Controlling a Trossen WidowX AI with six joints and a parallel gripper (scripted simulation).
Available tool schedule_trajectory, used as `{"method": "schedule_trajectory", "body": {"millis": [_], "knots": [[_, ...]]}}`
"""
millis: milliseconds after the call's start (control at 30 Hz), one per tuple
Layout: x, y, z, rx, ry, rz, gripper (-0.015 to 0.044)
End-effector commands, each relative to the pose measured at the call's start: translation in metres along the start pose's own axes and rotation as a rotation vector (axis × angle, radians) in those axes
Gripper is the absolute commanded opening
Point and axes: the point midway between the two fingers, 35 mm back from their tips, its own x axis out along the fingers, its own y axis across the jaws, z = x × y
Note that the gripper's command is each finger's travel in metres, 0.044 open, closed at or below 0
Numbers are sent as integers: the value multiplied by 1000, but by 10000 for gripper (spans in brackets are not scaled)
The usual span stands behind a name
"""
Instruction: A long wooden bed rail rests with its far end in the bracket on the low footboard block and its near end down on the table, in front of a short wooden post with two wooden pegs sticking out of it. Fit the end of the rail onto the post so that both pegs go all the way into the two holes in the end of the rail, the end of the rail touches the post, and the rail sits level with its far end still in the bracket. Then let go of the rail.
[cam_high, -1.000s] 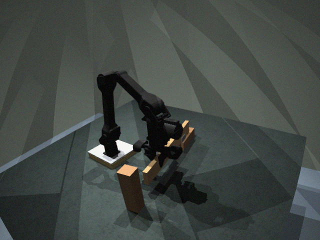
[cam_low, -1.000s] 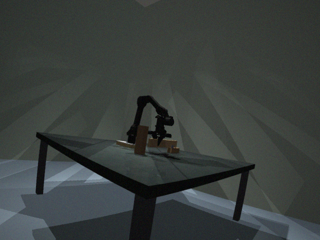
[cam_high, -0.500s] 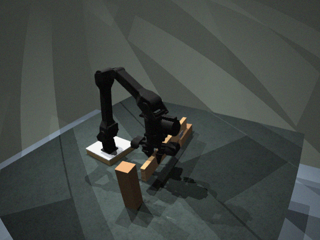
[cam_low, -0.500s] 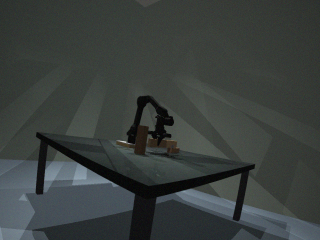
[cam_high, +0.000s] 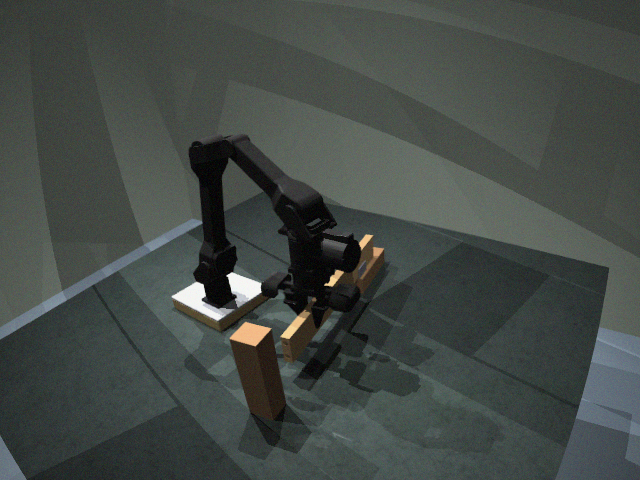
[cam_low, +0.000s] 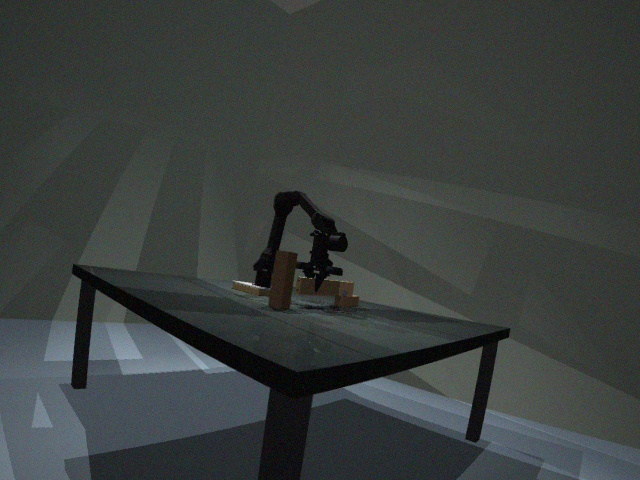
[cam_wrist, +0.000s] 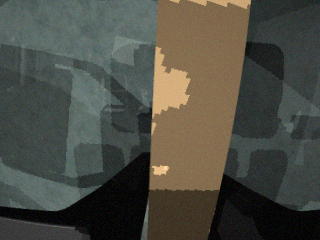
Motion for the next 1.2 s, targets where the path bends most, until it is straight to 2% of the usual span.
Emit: {"method": "schedule_trajectory", "body": {"millis": [0,1167], "knots": [[0,0,1,2,-5,-4,0],[0,0,-2,2,-5,-4,0]]}}
